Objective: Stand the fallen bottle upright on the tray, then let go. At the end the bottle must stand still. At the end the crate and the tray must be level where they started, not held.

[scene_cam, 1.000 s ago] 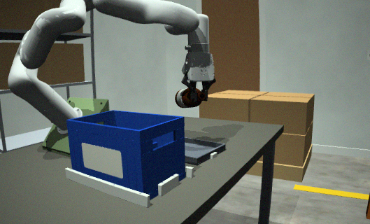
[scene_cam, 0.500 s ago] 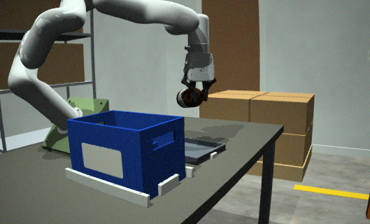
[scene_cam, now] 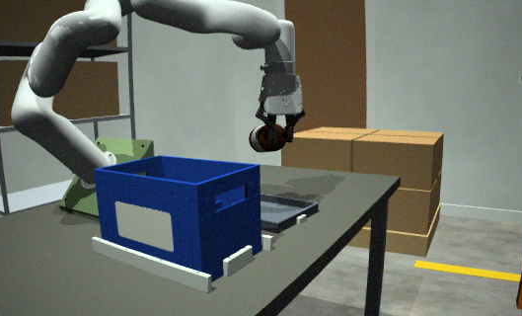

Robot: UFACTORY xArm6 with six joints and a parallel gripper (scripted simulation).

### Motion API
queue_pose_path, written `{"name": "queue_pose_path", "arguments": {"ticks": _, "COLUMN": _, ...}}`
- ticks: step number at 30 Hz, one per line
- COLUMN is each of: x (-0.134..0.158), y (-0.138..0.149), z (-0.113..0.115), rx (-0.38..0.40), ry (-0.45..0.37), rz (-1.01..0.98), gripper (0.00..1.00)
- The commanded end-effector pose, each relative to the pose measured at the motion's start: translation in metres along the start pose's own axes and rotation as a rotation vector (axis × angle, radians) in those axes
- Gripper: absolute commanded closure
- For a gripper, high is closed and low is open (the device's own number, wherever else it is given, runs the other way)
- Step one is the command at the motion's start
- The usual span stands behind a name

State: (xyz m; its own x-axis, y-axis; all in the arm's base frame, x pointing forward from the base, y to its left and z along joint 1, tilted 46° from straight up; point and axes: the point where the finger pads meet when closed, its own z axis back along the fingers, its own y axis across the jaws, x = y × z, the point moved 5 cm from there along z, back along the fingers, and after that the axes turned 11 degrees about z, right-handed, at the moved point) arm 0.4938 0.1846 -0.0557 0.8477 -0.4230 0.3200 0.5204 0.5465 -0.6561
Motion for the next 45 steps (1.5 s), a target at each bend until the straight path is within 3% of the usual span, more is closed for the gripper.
{"name": "queue_pose_path", "arguments": {"ticks": 1, "x": 0.0, "y": 0.0006, "z": 0.0023, "rx": 0.002, "ry": -0.013, "rz": -0.001, "gripper": 1.0}}
{"name": "queue_pose_path", "arguments": {"ticks": 29, "x": -0.008, "y": 0.0021, "z": 0.0025, "rx": -0.025, "ry": -0.154, "rz": -0.002, "gripper": 1.0}}
{"name": "queue_pose_path", "arguments": {"ticks": 45, "x": -0.0087, "y": 0.0023, "z": 0.0027, "rx": -0.027, "ry": -0.168, "rz": -0.002, "gripper": 1.0}}
